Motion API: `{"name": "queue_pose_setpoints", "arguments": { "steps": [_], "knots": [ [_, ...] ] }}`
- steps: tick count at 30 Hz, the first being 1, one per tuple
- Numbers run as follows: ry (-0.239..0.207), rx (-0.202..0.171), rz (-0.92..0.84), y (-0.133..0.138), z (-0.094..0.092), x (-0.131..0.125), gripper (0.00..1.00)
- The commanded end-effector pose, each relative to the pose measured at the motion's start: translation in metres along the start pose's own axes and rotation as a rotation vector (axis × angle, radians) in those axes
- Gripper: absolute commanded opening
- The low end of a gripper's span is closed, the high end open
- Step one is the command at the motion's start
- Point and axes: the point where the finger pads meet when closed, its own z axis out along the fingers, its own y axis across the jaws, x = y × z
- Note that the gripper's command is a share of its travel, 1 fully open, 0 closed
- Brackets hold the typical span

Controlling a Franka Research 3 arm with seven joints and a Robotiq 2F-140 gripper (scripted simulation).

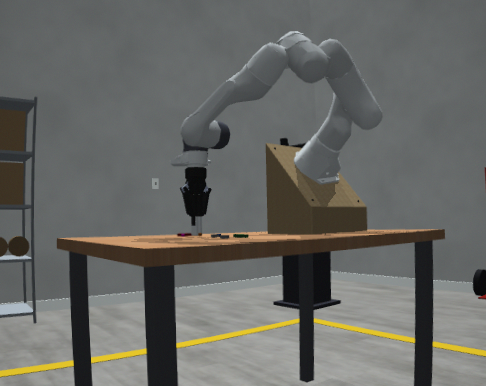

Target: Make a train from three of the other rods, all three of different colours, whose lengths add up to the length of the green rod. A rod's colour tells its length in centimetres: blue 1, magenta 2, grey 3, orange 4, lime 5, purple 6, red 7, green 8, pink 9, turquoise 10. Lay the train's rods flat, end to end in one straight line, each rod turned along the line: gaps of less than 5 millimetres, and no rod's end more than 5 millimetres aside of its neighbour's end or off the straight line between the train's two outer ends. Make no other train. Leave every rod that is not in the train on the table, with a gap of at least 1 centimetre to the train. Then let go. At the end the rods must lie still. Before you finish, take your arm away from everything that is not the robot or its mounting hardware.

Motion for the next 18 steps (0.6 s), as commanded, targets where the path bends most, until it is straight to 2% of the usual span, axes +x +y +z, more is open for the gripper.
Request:
{"name": "queue_pose_setpoints", "arguments": {
  "steps": [1,4,6,13,18],
  "knots": [
    [0.001,0.003,-0.005,-0.001,-0.016,0.001,0.03],
    [0.001,0.003,-0.005,-0.001,-0.036,0.001,0.03],
    [0.001,0.003,-0.005,-0.001,-0.036,0.001,0.03],
    [0.001,0.003,-0.005,-0.001,-0.085,0.001,0.03],
    [0.001,0.003,-0.005,-0.001,-0.096,0.001,0.03]
  ]
}}
